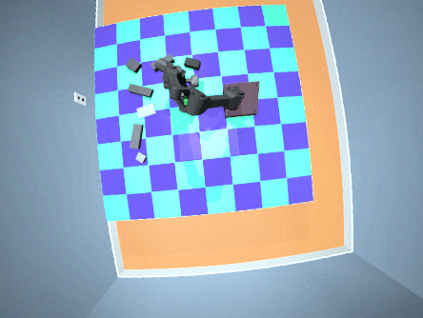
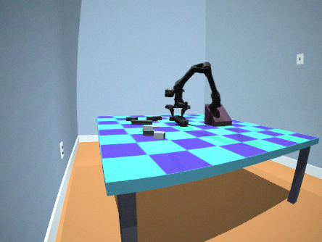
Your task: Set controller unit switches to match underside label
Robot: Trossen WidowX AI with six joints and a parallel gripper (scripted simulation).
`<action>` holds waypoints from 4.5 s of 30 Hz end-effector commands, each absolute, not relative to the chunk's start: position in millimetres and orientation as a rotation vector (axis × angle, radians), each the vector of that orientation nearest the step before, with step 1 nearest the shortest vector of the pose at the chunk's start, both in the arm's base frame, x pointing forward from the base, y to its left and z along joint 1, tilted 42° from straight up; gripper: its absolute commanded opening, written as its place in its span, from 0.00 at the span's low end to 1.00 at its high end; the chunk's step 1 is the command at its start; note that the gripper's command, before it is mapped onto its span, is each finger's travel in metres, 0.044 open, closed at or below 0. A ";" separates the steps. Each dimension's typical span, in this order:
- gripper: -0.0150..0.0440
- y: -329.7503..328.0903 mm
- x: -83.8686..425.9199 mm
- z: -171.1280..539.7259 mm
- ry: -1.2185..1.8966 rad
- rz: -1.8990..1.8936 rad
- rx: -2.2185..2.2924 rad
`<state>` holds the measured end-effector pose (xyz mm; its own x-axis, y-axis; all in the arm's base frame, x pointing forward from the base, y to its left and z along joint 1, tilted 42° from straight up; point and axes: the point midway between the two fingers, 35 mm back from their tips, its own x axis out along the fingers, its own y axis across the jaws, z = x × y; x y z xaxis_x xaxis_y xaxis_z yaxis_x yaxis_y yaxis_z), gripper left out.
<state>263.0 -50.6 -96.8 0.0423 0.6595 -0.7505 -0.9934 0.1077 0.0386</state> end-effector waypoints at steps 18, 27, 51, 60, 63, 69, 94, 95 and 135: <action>0.83 -39.8 263.9 -105.8 0.710 1.383 -0.582; 0.96 -41.1 263.3 -106.1 0.716 1.386 -0.588; 1.00 -23.0 267.6 -36.1 0.716 1.386 -0.586; 1.00 -23.0 267.6 -36.1 0.716 1.386 -0.586; 1.00 -23.0 267.6 -36.1 0.716 1.386 -0.586; 1.00 -3.5 272.3 0.6 0.708 1.386 -0.585; 1.00 23.9 275.4 -5.2 0.705 1.386 -0.584; 1.00 25.0 275.4 -6.4 0.704 1.386 -0.584; 0.62 46.3 275.0 -28.1 0.702 1.388 -0.581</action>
